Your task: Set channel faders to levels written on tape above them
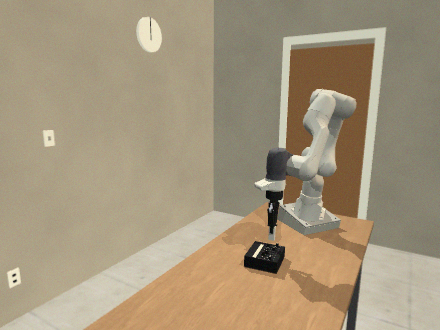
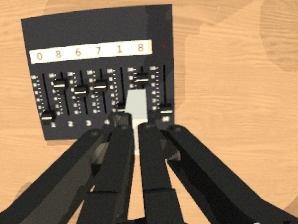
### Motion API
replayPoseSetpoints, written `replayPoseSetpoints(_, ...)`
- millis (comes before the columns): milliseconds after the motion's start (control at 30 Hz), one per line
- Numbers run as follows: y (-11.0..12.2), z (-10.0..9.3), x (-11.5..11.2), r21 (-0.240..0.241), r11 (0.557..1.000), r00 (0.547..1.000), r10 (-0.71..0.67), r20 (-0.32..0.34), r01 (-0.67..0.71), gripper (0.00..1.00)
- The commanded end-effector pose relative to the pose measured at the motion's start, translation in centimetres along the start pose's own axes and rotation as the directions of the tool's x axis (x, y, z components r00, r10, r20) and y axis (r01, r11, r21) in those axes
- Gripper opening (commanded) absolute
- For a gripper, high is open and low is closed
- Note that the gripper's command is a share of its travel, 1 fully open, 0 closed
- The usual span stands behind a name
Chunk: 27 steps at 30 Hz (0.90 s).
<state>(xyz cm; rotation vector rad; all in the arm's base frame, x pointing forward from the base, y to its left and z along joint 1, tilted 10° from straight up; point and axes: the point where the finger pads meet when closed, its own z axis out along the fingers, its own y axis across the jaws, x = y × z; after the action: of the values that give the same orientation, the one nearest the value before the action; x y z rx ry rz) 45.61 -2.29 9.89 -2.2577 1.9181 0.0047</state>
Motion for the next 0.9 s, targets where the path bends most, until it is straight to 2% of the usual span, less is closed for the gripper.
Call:
replayPoseSetpoints(0, 0.5, -0.4, -0.4, -0.015, 1.000, 1.000, -0.015, 0.016, 0.016, 0.00)
replayPoseSetpoints(533, 0.5, -0.7, -0.4, -0.015, 1.000, 1.000, -0.015, 0.016, 0.016, 0.00)
replayPoseSetpoints(567, 0.5, -0.7, -0.4, -0.015, 1.000, 1.000, -0.015, 0.016, 0.016, 1.00)
replayPoseSetpoints(867, 0.5, -1.9, -0.4, -0.015, 1.000, 1.000, -0.015, 0.016, 0.016, 1.00)
